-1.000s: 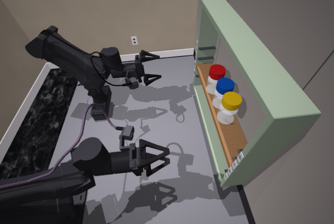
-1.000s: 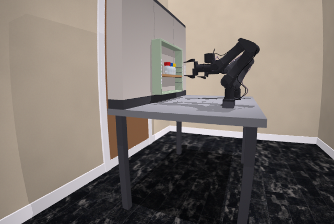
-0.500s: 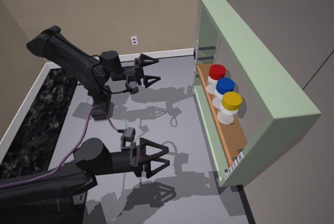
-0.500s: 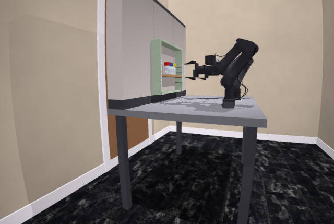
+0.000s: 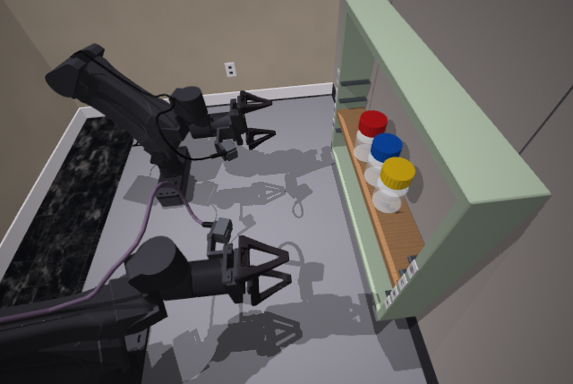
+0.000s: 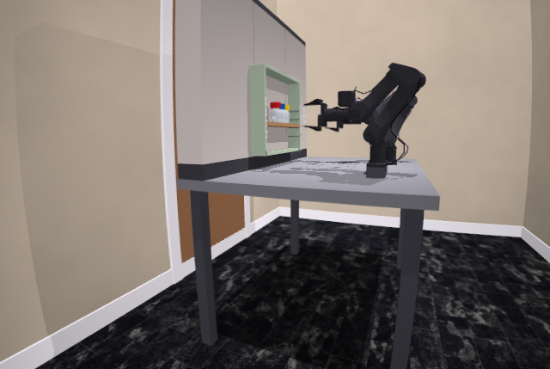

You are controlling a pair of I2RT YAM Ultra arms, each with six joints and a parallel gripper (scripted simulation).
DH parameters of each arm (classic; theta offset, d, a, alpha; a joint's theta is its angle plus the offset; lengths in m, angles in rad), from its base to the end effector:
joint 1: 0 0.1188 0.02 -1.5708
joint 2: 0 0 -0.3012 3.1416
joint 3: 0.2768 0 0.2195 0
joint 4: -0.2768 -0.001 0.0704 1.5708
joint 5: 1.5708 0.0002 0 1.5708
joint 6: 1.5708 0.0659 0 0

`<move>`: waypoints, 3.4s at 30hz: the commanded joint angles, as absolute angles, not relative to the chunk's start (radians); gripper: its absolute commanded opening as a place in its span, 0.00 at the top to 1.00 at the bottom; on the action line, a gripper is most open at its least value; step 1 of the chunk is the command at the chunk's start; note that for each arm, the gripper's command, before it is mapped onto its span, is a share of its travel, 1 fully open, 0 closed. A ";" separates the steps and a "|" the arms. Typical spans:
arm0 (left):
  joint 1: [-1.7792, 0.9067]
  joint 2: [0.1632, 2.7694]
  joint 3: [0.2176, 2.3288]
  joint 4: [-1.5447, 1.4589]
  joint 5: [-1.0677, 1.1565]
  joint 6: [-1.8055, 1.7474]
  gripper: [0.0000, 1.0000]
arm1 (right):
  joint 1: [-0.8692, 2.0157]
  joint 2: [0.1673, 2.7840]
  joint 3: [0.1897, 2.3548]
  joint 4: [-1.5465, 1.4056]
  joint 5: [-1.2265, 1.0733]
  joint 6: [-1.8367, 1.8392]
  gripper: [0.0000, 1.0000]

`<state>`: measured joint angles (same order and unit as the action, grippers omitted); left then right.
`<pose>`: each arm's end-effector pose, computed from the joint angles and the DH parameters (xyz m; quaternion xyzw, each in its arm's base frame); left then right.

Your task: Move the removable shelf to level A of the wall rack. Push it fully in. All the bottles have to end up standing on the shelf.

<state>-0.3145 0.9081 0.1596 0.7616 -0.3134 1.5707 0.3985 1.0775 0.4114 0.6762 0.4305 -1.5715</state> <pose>0.1619 -0.0302 0.2580 0.4961 0.4976 0.5018 0.5044 0.2045 0.0573 0.3019 -0.4888 0.5065 -0.5094 0.4951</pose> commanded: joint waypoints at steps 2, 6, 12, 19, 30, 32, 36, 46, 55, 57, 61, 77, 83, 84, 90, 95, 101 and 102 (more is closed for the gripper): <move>-0.323 0.918 0.147 0.771 -0.322 1.571 0.00 | 0.408 1.090 0.394 0.695 0.438 -1.571 0.00; -0.323 0.918 0.147 0.771 -0.322 1.571 0.00 | 0.408 1.090 0.394 0.695 0.438 -1.571 0.00; -0.323 0.918 0.147 0.771 -0.322 1.571 0.00 | 0.408 1.090 0.394 0.695 0.438 -1.571 0.00; -0.323 0.918 0.147 0.771 -0.322 1.571 0.00 | 0.408 1.090 0.394 0.695 0.438 -1.571 0.00; -0.323 0.918 0.147 0.771 -0.322 1.571 0.00 | 0.408 1.090 0.394 0.695 0.438 -1.571 0.00; -0.320 0.933 0.148 0.785 -0.318 1.571 0.00 | 0.404 1.099 0.395 0.704 0.434 -1.571 0.00; -0.307 0.997 0.153 0.841 -0.306 1.570 0.00 | 0.391 1.140 0.401 0.737 0.421 -1.570 0.00; -0.278 1.169 0.175 0.988 -0.277 1.570 0.00 | 0.360 1.251 0.423 0.825 0.390 -1.570 0.00; -0.261 1.280 0.194 1.082 -0.260 1.570 0.00 | 0.340 1.324 0.440 0.882 0.371 -1.571 0.00; -0.256 1.309 0.200 1.106 -0.255 1.571 0.00 | 0.335 1.344 0.445 0.897 0.366 -1.571 0.00; -0.247 1.365 0.213 1.149 -0.247 1.571 0.00 | 0.325 1.383 0.456 0.925 0.356 -1.571 0.00; -0.221 1.554 0.276 1.276 -0.220 1.571 0.00 | 0.294 1.524 0.510 1.012 0.324 -1.571 0.00; -0.214 1.603 0.298 1.305 -0.213 1.571 0.00 | 0.286 1.562 0.528 1.034 0.316 -1.571 0.00; -0.212 1.614 0.302 1.310 -0.211 1.571 0.00 | 0.284 1.571 0.532 1.038 0.314 -1.571 0.00; -0.203 1.679 0.335 1.343 -0.202 1.571 0.00 | 0.273 1.626 0.560 1.065 0.303 -1.571 0.00; -0.196 1.729 0.363 1.365 -0.195 1.571 0.00 | 0.264 1.670 0.584 1.085 0.294 -1.571 0.00; -0.194 1.751 0.376 1.374 -0.193 1.571 0.00 | 0.261 1.689 0.596 1.093 0.291 -1.571 0.00; -0.194 1.751 0.376 1.374 -0.193 1.571 0.00 | 0.261 1.689 0.596 1.093 0.291 -1.571 0.00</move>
